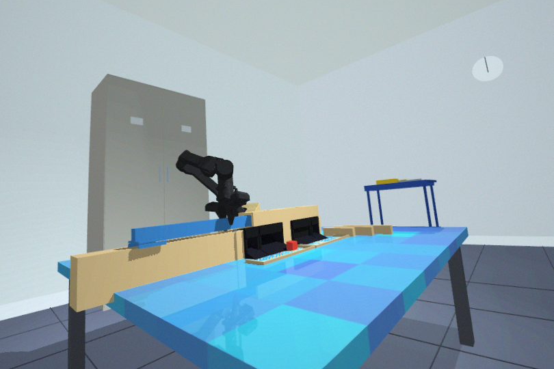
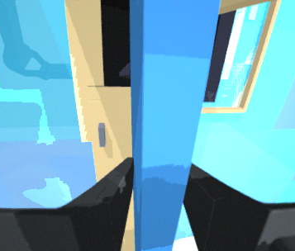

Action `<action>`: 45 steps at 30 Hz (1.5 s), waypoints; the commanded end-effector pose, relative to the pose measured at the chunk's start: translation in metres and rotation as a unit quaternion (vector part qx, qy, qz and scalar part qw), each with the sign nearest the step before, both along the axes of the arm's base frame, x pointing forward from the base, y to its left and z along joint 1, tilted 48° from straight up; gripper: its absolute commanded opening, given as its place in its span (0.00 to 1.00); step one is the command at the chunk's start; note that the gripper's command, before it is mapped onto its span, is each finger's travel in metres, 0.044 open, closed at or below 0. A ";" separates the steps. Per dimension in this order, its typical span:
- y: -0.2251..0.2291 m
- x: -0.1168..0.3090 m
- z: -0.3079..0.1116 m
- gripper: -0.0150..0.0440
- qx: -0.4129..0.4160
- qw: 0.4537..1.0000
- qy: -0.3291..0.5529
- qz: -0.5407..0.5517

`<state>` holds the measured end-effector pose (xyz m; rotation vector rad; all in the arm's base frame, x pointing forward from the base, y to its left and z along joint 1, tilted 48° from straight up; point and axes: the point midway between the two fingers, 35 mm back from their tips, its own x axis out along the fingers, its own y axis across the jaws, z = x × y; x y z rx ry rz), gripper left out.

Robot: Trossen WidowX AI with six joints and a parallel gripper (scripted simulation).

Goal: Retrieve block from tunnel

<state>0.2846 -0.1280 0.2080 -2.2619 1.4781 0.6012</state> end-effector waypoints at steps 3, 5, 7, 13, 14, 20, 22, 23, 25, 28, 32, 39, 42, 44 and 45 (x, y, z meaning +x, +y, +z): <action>-0.017 0.002 0.012 0.25 -0.014 0.999 -0.024 -0.028; 0.000 0.000 0.000 0.34 0.000 1.000 0.000 0.000; 0.000 0.000 0.000 0.43 0.000 1.000 0.000 0.000; 0.005 -0.001 0.004 0.70 0.000 1.000 -0.003 -0.006; 0.008 -0.001 0.006 0.74 -0.001 1.000 -0.004 -0.008; 0.028 -0.005 0.022 1.00 -0.010 0.999 -0.020 -0.026; 0.023 -0.004 0.016 1.00 -0.006 1.000 -0.014 -0.020; 0.026 -0.006 0.017 1.00 -0.008 1.000 -0.017 -0.023; 0.030 -0.007 0.018 1.00 -0.012 0.999 -0.022 -0.028; 0.029 -0.007 0.017 1.00 -0.012 0.999 -0.022 -0.028; 0.025 -0.006 0.013 1.00 -0.011 0.999 -0.022 -0.028; 0.017 -0.004 0.005 1.00 -0.011 0.999 -0.022 -0.028; 0.013 -0.003 0.002 1.00 -0.011 0.999 -0.022 -0.028; 0.011 -0.003 0.000 1.00 -0.011 0.999 -0.022 -0.028; 0.010 -0.003 -0.001 1.00 -0.011 0.999 -0.022 -0.028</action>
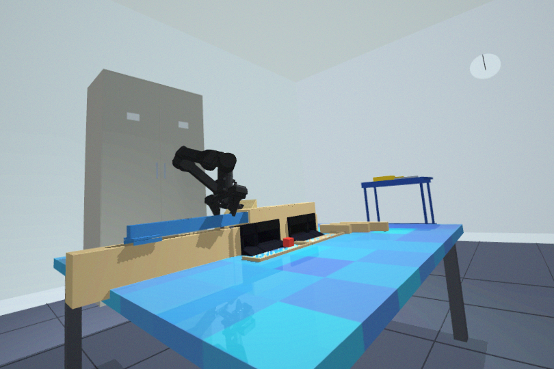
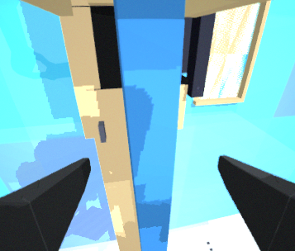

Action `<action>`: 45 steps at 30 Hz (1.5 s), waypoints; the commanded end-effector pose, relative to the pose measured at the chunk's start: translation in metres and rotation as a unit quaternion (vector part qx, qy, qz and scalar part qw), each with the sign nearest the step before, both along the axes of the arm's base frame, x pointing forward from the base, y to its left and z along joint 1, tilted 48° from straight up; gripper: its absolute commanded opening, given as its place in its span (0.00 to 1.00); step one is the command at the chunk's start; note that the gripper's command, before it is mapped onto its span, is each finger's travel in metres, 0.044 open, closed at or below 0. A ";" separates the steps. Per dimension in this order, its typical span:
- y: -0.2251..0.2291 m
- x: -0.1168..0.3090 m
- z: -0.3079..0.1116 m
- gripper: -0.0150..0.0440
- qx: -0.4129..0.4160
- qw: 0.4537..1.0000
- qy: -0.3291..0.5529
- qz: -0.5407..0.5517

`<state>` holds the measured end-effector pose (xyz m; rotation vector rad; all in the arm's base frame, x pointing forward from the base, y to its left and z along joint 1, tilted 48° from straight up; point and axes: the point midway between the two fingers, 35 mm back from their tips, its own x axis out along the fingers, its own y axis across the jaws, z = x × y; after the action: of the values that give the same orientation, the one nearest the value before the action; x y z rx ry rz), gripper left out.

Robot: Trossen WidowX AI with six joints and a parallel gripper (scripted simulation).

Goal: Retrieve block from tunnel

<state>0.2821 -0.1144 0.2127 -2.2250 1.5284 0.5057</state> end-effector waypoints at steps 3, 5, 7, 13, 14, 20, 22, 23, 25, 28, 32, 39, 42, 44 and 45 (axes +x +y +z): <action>-0.007 0.000 -0.009 1.00 0.000 1.000 0.004 0.002; -0.010 0.001 -0.011 1.00 -0.001 1.000 0.004 0.002; -0.012 0.001 -0.012 1.00 -0.001 1.000 0.004 0.002; -0.008 0.001 -0.007 0.73 -0.001 1.000 0.000 0.000; -0.008 0.001 -0.007 0.69 -0.001 1.000 0.000 0.000; -0.008 0.001 -0.007 0.42 -0.001 1.000 0.000 0.000; -0.008 0.001 -0.007 0.37 -0.001 1.000 0.000 0.000; -0.008 0.001 -0.007 0.35 -0.001 1.000 0.000 0.000; -0.009 0.001 -0.007 0.30 -0.001 1.000 0.000 0.000; -0.012 0.002 -0.004 0.25 0.000 1.000 0.000 0.000; -0.020 0.004 0.003 0.25 0.001 1.000 0.001 0.000; -0.036 0.007 0.018 0.25 0.000 1.000 0.002 0.000; -0.043 0.008 0.025 0.25 -0.001 1.000 0.002 0.001; -0.047 0.008 0.029 0.25 -0.002 1.000 0.002 0.001; -0.050 0.008 0.031 0.25 -0.002 1.000 0.002 0.001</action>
<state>0.2862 -0.1367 0.2155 -2.2559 1.4679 0.6407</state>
